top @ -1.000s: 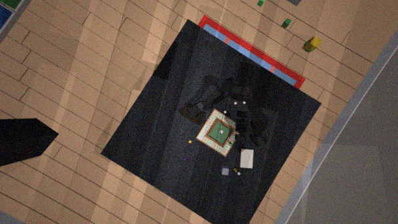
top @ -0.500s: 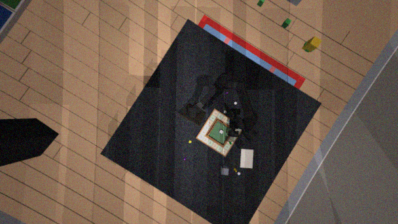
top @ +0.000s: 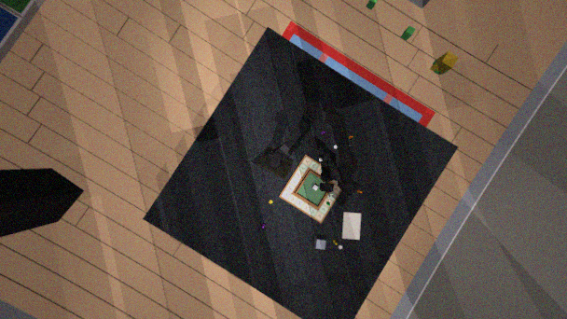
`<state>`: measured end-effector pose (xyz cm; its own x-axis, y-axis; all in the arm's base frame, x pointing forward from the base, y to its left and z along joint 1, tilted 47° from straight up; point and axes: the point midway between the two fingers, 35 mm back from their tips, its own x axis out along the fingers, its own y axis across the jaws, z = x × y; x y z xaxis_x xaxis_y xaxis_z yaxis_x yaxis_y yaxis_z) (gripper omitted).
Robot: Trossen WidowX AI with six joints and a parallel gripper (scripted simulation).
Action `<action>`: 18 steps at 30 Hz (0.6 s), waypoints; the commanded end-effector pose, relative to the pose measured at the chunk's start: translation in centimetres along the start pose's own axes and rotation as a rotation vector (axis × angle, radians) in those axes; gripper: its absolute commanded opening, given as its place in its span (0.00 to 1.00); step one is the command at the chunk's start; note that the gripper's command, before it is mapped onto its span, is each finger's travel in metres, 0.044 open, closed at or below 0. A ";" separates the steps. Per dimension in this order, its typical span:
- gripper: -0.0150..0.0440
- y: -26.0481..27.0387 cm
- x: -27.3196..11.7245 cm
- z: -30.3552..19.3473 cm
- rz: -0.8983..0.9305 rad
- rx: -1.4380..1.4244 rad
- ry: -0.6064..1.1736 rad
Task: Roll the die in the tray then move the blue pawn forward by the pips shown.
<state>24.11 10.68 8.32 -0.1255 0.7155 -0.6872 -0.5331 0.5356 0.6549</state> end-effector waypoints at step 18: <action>0.25 0.3 3.9 -0.1 0.006 0.000 -0.002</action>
<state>23.56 13.09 6.21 -0.1230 0.7169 -0.6862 -0.5374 0.5332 0.6534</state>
